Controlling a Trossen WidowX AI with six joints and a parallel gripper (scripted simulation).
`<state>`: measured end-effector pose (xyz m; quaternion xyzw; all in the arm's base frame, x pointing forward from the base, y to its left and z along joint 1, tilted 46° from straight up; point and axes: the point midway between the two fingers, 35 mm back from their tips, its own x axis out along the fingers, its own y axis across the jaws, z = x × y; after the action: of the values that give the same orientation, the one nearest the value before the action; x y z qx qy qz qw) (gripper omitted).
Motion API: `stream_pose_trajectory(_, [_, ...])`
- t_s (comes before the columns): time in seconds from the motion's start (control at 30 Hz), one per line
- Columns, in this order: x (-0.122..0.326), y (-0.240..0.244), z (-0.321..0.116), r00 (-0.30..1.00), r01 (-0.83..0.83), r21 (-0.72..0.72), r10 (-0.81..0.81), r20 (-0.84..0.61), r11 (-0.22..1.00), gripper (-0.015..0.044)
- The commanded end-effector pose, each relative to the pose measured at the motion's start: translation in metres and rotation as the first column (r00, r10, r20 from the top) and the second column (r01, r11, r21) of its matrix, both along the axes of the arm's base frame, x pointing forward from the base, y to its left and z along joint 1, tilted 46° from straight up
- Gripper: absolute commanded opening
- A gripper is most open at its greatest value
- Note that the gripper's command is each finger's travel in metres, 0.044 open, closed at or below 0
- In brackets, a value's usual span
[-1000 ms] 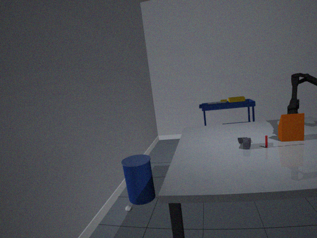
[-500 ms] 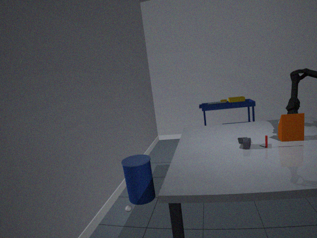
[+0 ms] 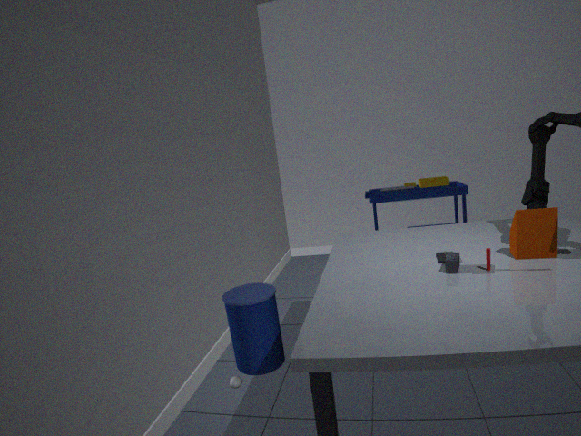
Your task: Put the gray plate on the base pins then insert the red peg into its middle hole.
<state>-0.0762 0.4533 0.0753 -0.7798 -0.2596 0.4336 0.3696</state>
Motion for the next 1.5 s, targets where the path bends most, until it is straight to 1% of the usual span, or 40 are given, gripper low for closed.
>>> stream_pose_trajectory(0.0, [0.059, 0.001, -0.019, 0.993, 0.117, -0.081, -0.118, -0.007, 0.990, 0.0440])
stream_pose_trajectory(0.23, [0.156, -0.013, -0.047, 0.926, 0.367, -0.198, -0.378, -0.018, 0.909, 0.0440])
stream_pose_trajectory(0.37, [0.222, -0.039, -0.063, 0.828, 0.533, -0.271, -0.559, -0.025, 0.802, 0.0440])
stream_pose_trajectory(0.57, [0.309, -0.099, -0.085, 0.608, 0.732, -0.375, -0.794, -0.018, 0.569, 0.0440])
stream_pose_trajectory(0.77, [0.374, -0.185, -0.106, 0.343, 0.816, -0.510, -0.938, 0.049, 0.272, 0.0440])
stream_pose_trajectory(0.83, [0.389, -0.214, -0.111, 0.254, 0.819, -0.547, -0.964, 0.073, 0.174, 0.0440])
stream_pose_trajectory(0.93, [0.402, -0.246, -0.116, 0.140, 0.817, -0.573, -0.985, 0.098, 0.059, 0.0440])
stream_pose_trajectory(1.0, [0.411, -0.277, -0.120, 0.025, 0.808, -0.587, -0.992, 0.121, -0.051, 0.0440])
stream_pose_trajectory(1.2, [0.425, -0.364, -0.126, -0.286, 0.689, -0.633, -0.935, 0.210, -0.353, 0.0440])
stream_pose_trajectory(1.3, [0.428, -0.387, -0.127, -0.368, 0.630, -0.646, -0.898, 0.242, -0.432, 0.0440])
stream_pose_trajectory(1.47, [0.428, -0.391, -0.130, -0.375, 0.624, -0.647, -0.894, 0.244, -0.439, 0.0440])
